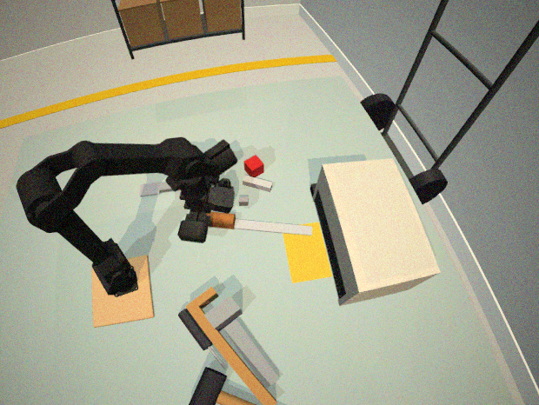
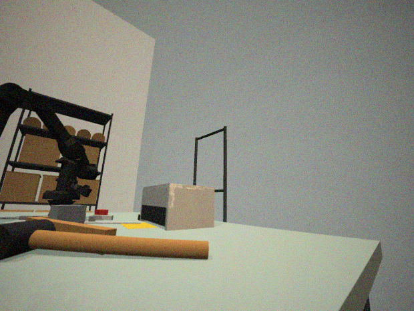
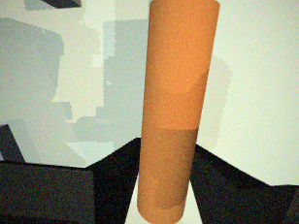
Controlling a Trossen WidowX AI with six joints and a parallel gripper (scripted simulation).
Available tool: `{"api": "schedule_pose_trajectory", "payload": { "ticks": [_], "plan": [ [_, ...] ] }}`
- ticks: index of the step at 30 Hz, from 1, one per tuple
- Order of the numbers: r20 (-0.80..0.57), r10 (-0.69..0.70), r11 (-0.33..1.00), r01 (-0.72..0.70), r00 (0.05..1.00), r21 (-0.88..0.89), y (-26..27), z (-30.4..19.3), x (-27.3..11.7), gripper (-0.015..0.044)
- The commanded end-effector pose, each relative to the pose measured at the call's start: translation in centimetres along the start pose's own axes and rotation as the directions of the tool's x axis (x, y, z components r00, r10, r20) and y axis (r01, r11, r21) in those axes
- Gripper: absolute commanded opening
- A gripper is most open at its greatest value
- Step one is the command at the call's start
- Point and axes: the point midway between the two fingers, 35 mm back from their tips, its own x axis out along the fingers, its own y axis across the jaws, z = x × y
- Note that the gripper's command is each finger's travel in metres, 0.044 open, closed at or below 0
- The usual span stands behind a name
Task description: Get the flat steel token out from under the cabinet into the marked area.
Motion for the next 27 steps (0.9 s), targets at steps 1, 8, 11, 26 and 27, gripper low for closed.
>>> {"api": "schedule_pose_trajectory", "payload": {
  "ticks": [1, 8, 11, 26, 27],
  "plan": [
    [0.0, 0.0, 1.0, 0.0, 1.0, 0.0, 0.0, 0.1, 0.0, 0.0],
    [0.001, 0.001, 1.0, -0.001, 1.0, -0.001, 0.1, 1.0, 0.0, 0.0],
    [0.001, 0.001, 1.0, -0.001, 1.0, -0.001, 0.1, 1.5, 0.0, 0.0],
    [0.003, 0.002, 1.0, -0.002, 1.0, -0.002, 0.1, 3.9, 0.0, 0.0],
    [0.003, 0.002, 1.0, -0.002, 1.0, -0.002, 0.2, 4.1, 0.0, 0.0]
  ]
}}
